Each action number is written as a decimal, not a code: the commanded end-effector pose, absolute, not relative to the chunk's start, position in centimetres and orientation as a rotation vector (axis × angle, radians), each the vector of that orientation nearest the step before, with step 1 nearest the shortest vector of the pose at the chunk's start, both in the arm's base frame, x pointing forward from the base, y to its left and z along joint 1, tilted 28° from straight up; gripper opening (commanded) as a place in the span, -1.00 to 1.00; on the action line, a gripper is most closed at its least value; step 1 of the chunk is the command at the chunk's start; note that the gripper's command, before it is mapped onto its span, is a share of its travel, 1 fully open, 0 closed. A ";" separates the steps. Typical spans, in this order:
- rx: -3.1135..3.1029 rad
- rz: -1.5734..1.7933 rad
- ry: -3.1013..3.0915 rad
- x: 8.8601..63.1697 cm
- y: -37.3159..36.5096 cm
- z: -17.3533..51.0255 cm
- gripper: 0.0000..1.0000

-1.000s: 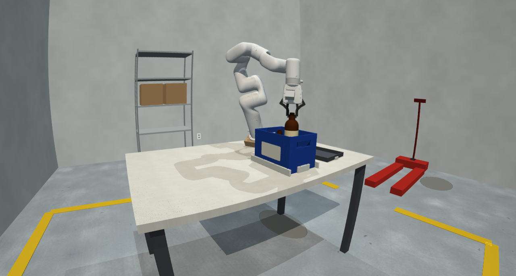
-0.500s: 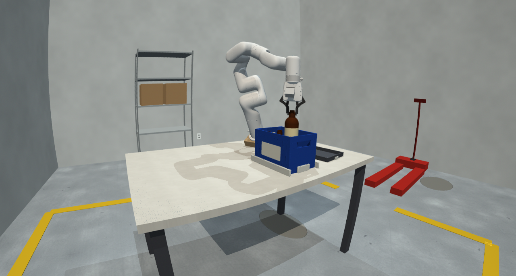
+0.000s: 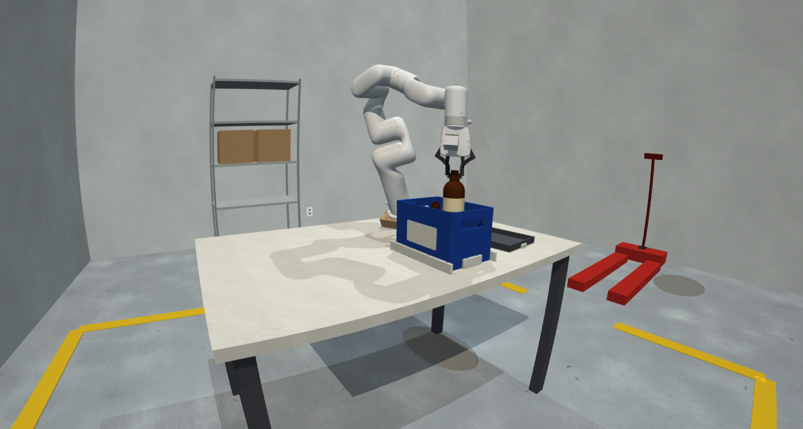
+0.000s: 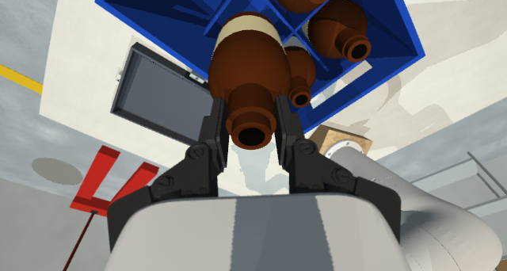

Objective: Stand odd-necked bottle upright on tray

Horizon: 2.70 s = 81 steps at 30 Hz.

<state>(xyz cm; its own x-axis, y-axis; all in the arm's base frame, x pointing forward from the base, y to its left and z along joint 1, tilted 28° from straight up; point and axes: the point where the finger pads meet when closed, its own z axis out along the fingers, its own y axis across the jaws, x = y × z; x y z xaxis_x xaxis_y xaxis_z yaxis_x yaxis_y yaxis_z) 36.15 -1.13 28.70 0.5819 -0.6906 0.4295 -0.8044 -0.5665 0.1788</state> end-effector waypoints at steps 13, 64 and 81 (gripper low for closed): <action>2.462 0.451 -1.211 36.2 -1.0 28.9 -1.00; 2.462 0.451 -1.211 35.8 0.7 32.2 -1.00; 2.462 0.451 -1.211 35.7 0.8 32.4 -1.00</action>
<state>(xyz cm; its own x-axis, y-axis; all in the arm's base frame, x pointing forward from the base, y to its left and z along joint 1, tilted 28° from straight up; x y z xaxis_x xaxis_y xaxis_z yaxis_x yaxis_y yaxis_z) 35.65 0.67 32.24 0.5819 -0.6906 0.4295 -0.8044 -0.5665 0.1789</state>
